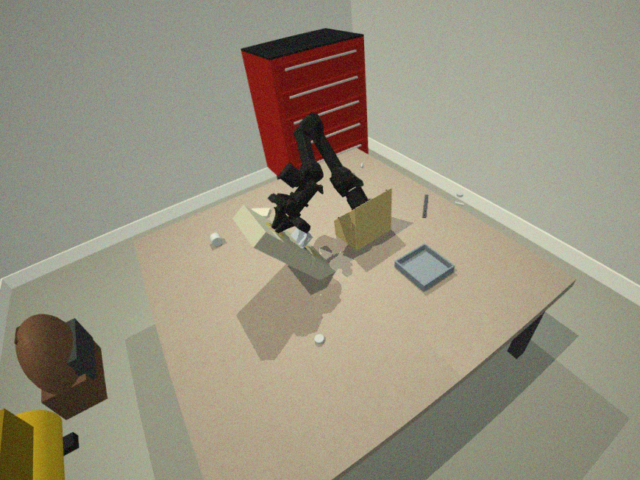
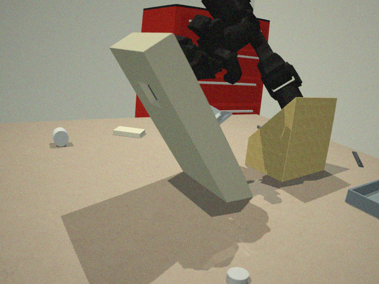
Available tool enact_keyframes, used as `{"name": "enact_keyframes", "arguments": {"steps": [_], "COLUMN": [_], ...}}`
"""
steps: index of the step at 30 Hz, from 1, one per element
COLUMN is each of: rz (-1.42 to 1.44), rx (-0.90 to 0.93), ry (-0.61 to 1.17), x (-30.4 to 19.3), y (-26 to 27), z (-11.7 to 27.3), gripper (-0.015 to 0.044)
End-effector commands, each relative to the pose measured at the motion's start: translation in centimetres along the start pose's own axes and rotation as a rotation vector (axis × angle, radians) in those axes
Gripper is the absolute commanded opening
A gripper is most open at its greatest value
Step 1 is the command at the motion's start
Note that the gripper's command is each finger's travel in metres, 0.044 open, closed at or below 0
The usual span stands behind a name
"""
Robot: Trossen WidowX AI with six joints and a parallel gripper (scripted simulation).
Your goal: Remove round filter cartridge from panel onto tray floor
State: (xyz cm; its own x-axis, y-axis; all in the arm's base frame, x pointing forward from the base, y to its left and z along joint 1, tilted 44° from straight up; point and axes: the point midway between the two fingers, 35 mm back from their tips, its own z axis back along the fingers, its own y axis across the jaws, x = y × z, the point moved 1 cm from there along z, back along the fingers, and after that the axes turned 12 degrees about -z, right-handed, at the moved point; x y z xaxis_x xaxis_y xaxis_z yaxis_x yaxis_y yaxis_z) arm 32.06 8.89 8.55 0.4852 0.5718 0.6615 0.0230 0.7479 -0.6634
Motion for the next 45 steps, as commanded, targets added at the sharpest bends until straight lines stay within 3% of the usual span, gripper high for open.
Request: {"name": "enact_keyframes", "arguments": {"steps": [1, 18, 23, 38, 45], "rz": [-0.138, -0.725, -0.672, -0.623, -0.62], "rx": [0.008, 0.007, 0.008, 0.01, 0.009], "ry": [0.002, 0.004, 0.007, 0.011, 0.009], "x": [0.1, 0.1, 0.1, 0.1, -1.0], "y": [0.0, 0.0, 0.0, 0.1, 0.0], "z": [-0.3, -0.2, 0.0, 6.9, 7.0], "gripper": [0.0, 0.0, 0.0, 0.0, 0.0]}}
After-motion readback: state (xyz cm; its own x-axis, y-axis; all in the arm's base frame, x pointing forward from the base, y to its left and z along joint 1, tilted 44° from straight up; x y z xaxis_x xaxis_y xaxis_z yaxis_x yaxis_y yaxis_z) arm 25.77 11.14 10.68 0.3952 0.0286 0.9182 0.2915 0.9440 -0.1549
